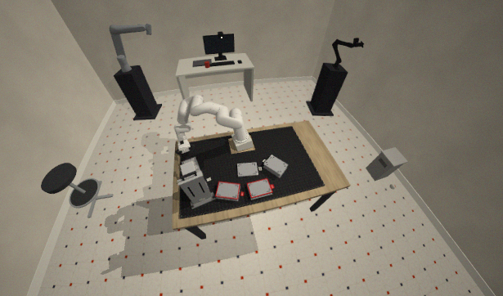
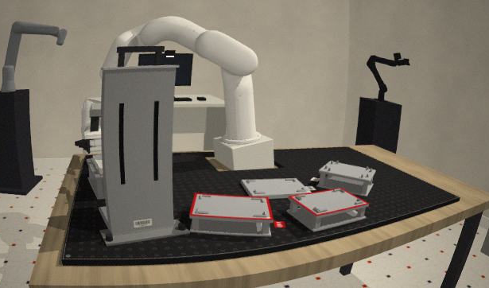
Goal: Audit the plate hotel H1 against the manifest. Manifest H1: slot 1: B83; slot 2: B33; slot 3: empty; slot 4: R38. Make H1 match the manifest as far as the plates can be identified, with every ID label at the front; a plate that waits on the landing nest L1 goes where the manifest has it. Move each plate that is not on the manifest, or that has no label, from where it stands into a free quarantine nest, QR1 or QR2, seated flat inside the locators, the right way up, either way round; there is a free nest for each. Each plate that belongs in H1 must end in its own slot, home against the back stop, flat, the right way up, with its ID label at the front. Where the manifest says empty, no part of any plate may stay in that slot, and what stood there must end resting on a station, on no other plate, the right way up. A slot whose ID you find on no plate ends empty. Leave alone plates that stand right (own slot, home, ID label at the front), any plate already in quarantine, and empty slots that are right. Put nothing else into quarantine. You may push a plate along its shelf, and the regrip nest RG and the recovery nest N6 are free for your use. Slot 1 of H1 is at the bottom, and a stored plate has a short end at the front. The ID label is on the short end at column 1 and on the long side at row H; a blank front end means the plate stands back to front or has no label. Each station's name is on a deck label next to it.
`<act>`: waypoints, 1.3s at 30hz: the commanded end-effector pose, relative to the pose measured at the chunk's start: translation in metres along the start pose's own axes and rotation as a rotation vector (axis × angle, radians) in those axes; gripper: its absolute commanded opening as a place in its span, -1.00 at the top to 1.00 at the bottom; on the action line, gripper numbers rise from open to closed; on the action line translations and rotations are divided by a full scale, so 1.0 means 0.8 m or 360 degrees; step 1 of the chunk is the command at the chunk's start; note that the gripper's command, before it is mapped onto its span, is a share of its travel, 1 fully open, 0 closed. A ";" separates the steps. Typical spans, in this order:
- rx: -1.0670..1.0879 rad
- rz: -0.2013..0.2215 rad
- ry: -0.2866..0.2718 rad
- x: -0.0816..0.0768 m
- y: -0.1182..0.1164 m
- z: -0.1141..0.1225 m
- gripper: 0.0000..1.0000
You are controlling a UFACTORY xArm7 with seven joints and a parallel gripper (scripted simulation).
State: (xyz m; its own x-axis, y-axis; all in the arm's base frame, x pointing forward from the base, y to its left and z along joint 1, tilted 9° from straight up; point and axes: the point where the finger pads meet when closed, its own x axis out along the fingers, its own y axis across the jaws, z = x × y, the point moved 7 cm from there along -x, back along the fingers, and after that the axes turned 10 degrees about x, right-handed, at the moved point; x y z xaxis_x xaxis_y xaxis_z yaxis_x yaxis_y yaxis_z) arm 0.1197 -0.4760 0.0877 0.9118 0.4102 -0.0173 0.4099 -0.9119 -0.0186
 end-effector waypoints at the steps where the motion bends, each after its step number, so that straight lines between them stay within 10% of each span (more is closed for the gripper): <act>1: -0.0006 0.0000 -0.0002 -0.001 0.001 -0.002 -1.00; 39: -0.0006 0.0000 -0.0002 0.006 -0.010 -0.064 -1.00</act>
State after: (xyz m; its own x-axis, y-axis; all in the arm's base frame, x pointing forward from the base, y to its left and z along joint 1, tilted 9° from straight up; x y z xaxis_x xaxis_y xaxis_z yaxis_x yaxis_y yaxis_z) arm 0.1216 -0.4683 0.1277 0.9115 0.4110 -0.0165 0.4106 -0.9116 -0.0190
